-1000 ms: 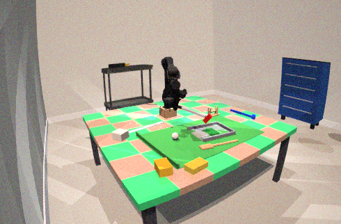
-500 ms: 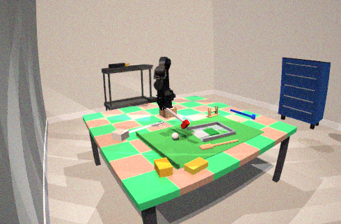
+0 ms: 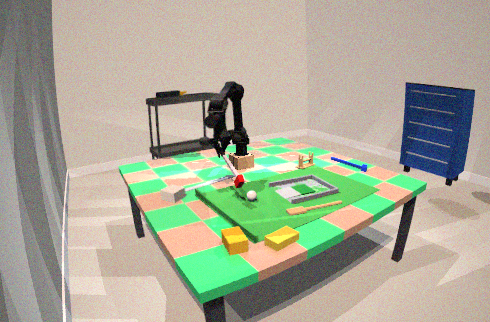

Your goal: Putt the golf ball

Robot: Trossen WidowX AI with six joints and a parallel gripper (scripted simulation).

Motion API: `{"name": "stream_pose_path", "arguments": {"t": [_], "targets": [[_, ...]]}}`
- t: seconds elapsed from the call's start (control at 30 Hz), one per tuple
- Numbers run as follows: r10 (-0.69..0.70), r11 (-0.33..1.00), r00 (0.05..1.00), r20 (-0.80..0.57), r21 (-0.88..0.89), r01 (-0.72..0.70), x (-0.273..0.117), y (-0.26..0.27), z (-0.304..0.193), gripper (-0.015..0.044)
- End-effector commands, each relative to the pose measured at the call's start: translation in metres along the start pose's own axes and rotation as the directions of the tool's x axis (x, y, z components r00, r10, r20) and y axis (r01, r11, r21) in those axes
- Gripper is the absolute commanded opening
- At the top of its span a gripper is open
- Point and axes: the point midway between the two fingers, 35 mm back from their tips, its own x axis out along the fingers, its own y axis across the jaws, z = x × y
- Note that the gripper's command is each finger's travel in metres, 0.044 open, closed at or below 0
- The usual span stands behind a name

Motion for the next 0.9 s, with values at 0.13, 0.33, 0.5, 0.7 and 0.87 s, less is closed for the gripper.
{"name": "stream_pose_path", "arguments": {"t": [0.13,0.33,0.5,0.7,0.87], "targets": [[-0.009,1.000,1.000,0.006,0.014,0.008,0.020,-0.004,0.001,0.0000],[-0.008,1.000,1.000,0.006,0.014,0.008,0.037,-0.004,0.001,0.0000],[-0.008,1.000,1.000,0.006,0.014,0.008,0.039,-0.004,0.001,0.0000],[-0.008,1.000,1.000,0.006,0.014,0.008,0.048,-0.004,0.001,0.0000],[-0.008,1.000,1.000,0.006,0.014,0.008,0.056,-0.004,0.001,0.0000]]}}
